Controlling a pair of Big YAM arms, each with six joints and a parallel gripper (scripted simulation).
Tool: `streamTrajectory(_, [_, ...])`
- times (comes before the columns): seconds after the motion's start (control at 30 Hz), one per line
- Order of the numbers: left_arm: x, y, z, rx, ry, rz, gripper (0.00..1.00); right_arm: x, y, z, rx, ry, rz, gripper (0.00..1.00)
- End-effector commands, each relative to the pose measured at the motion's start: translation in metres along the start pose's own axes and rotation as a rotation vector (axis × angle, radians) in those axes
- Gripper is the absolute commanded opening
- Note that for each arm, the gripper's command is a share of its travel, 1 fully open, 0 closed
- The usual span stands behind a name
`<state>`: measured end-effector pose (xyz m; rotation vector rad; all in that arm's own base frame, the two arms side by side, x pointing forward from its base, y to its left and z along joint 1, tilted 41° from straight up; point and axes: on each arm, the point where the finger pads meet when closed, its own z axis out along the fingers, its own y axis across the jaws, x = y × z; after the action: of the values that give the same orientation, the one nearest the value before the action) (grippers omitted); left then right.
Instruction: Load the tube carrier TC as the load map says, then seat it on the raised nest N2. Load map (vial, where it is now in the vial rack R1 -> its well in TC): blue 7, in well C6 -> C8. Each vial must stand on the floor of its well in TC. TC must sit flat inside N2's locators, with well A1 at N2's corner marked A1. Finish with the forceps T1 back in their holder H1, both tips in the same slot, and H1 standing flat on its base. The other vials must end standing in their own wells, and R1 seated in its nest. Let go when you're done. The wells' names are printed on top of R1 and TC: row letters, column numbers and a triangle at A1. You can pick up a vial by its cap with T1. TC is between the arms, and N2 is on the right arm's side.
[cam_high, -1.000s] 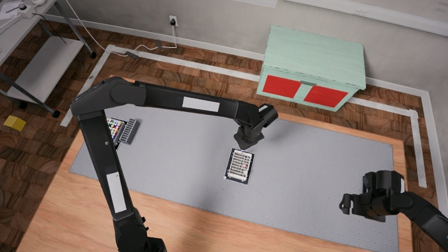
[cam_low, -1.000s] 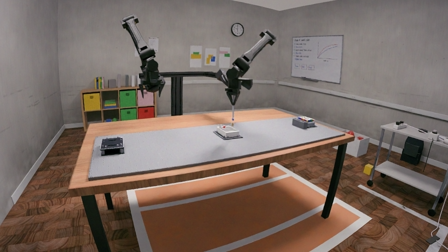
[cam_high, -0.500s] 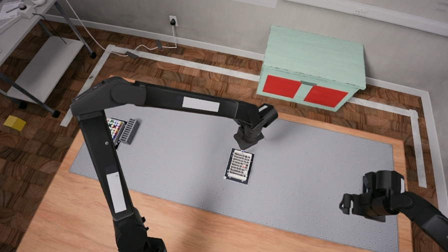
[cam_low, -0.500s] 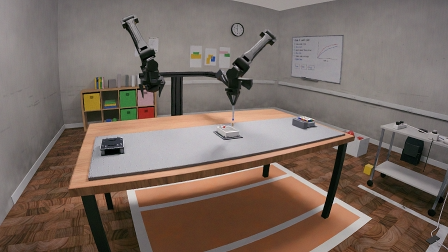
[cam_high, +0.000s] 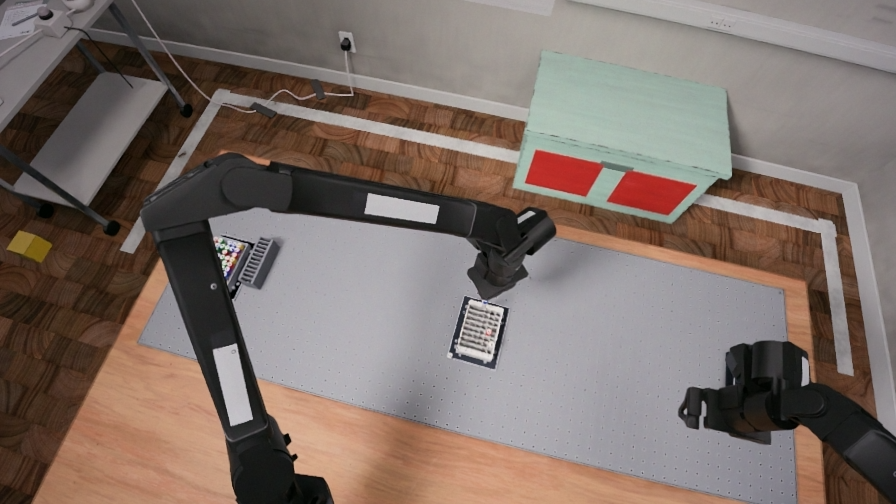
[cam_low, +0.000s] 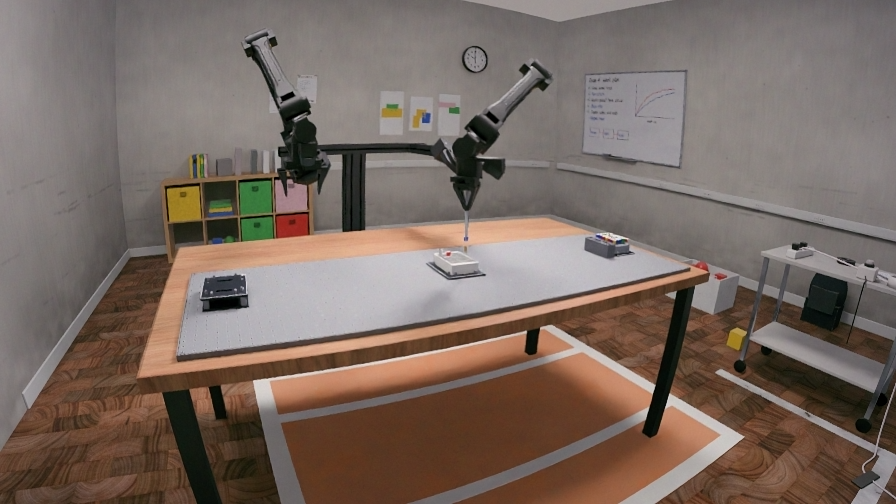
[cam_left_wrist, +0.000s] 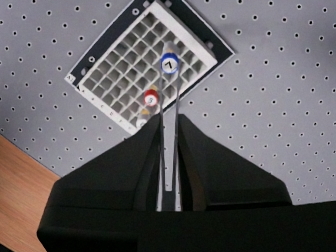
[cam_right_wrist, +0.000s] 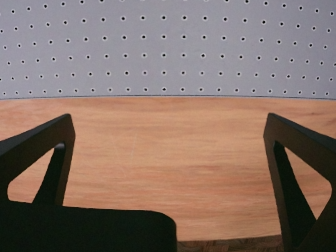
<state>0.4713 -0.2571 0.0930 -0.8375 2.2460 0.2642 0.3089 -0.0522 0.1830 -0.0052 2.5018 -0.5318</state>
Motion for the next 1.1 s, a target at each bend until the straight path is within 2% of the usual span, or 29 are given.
streamTrajectory(0.0, [-0.011, 0.003, 0.001, -0.001, -0.007, -0.013, 0.09, -0.010, -0.003, -0.005, 0.000, -0.022, 0.014, 1.00])
streamTrajectory(0.53, [-0.012, 0.001, 0.001, -0.002, -0.007, -0.011, 0.09, -0.010, -0.003, -0.005, 0.000, -0.022, 0.014, 1.00])
streamTrajectory(1.07, [-0.003, 0.007, 0.019, -0.039, 0.005, 0.013, 0.09, -0.010, -0.003, -0.005, 0.000, -0.022, 0.014, 1.00])
